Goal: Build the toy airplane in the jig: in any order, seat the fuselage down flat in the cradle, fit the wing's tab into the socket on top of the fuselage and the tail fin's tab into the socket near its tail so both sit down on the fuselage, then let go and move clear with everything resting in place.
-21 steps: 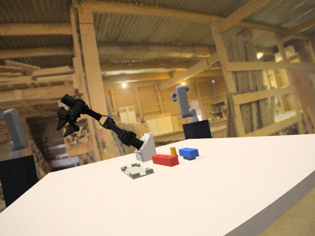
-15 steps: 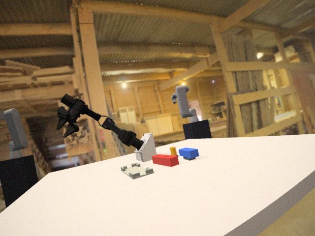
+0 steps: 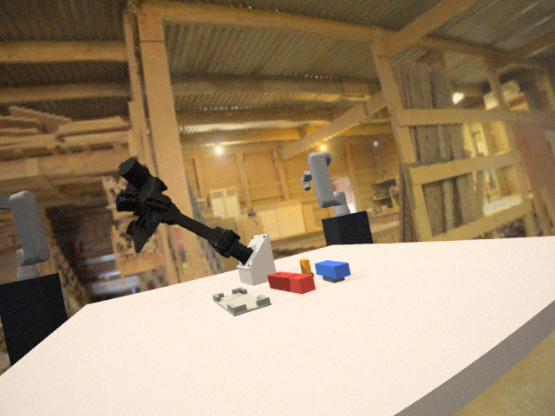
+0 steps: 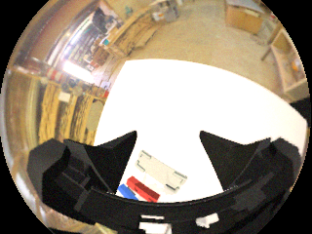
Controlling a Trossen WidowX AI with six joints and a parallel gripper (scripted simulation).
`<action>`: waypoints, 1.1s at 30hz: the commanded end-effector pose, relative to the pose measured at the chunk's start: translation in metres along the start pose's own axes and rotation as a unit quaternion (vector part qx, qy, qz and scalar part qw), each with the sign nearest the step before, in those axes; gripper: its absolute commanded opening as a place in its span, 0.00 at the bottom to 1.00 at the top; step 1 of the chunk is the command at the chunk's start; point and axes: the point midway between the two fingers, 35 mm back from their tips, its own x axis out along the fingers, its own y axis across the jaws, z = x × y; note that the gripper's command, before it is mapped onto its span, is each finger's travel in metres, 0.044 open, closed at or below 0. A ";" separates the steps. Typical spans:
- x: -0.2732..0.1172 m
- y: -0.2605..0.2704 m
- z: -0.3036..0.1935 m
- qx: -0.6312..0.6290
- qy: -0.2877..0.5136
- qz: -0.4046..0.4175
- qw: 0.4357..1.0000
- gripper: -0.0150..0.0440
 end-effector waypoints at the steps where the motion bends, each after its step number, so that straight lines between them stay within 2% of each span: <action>1: 0.011 0.036 -0.027 -0.064 0.044 0.019 0.997 1.00; 7: 0.023 0.104 -0.108 -0.216 0.139 0.040 0.966 1.00; 12: 0.018 0.139 -0.186 -0.346 0.206 0.041 0.915 1.00; 21: -0.009 0.145 -0.324 -0.567 0.282 -0.009 0.774 1.00; 27: -0.010 0.143 -0.333 -0.582 0.285 -0.015 0.761 1.00; 33: 0.033 0.124 -0.354 -0.582 0.284 -0.016 0.762 1.00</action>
